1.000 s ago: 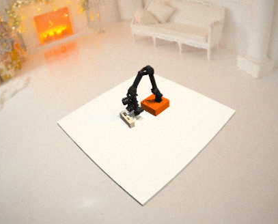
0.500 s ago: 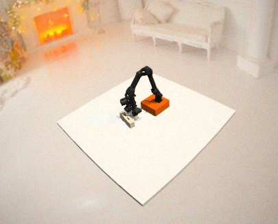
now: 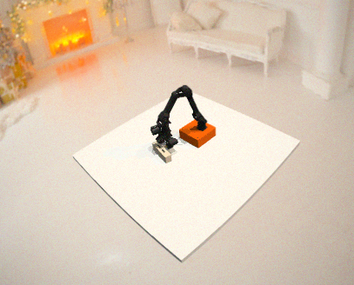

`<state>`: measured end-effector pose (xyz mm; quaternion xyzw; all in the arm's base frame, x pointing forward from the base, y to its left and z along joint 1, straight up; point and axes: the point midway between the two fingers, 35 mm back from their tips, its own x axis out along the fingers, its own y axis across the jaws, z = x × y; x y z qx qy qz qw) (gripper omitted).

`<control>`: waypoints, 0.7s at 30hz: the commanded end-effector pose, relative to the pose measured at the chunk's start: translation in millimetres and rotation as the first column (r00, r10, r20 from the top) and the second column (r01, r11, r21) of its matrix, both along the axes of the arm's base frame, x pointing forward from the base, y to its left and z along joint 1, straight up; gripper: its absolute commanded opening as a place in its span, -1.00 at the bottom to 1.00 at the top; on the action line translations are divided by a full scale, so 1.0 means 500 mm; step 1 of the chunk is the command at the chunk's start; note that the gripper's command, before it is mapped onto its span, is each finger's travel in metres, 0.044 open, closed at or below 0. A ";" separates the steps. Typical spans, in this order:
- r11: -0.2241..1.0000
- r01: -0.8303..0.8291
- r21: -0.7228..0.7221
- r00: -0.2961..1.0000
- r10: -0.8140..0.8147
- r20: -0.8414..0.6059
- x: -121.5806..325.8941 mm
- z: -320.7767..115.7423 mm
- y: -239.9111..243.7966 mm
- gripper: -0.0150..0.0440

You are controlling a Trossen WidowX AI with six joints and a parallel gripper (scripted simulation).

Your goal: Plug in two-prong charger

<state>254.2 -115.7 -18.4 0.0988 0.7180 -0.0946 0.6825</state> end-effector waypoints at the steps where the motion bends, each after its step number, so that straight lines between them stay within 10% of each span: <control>1: 1.000 0.012 0.001 1.000 -0.012 0.011 0.014 0.004 -0.005 -0.49; 21: 1.000 0.019 0.001 1.000 -0.020 0.011 0.023 0.003 -0.008 -0.49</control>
